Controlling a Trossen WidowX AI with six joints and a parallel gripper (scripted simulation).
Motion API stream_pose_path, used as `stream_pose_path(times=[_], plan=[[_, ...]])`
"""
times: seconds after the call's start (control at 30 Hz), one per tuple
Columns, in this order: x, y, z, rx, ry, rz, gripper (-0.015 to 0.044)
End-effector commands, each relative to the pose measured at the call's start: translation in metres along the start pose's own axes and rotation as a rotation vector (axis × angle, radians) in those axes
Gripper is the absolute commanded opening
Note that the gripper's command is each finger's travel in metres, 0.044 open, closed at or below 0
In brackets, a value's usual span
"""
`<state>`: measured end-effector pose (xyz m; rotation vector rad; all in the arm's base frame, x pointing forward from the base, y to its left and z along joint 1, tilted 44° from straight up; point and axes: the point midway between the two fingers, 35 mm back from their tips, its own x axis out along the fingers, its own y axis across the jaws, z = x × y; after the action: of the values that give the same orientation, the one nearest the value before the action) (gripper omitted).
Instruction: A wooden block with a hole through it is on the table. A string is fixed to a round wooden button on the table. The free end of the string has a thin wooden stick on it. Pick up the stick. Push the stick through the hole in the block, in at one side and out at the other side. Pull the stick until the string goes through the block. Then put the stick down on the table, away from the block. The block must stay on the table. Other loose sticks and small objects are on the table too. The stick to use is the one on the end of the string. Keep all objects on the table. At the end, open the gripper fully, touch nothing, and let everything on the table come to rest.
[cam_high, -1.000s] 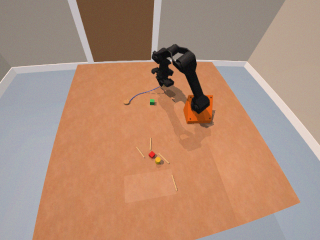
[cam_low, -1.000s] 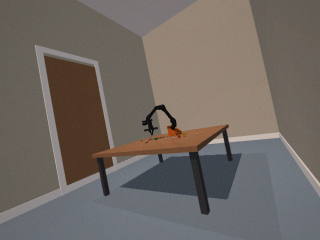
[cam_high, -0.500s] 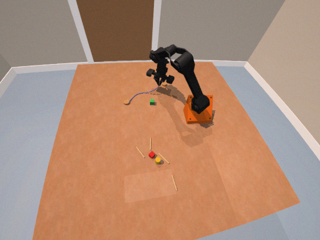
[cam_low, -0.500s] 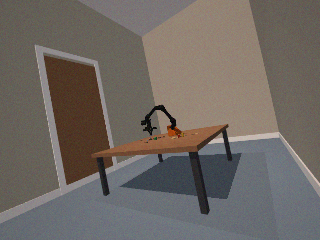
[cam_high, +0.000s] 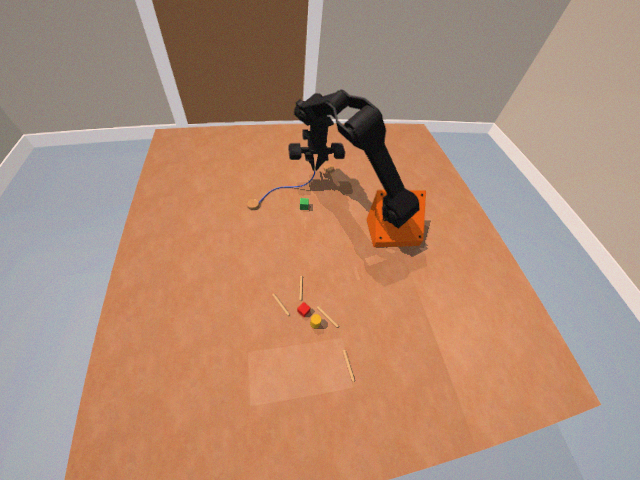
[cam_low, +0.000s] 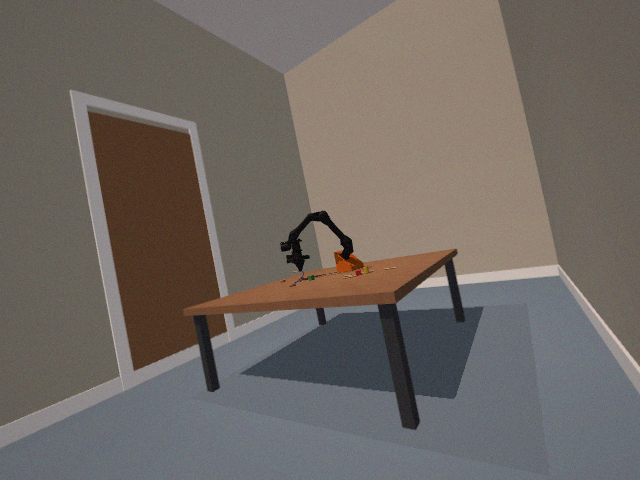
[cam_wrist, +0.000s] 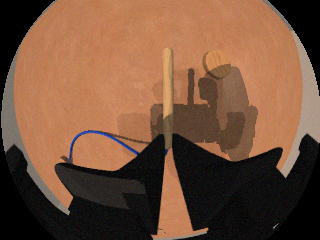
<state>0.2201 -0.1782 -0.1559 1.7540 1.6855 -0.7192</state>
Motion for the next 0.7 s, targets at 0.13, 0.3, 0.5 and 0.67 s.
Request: stream_pose_path(times=[0.13, 0.3, 0.5, 0.67], plan=[[0.000, 0.009, 0.003, -0.296, 0.001, 0.002, 0.0000], [0.000, 0.013, 0.004, -0.478, 0.001, 0.002, 0.0000], [0.000, 0.019, 0.006, -0.695, 0.000, 0.002, 0.0000], [0.000, 0.023, 0.007, -0.876, 0.000, 0.002, 0.0000]])
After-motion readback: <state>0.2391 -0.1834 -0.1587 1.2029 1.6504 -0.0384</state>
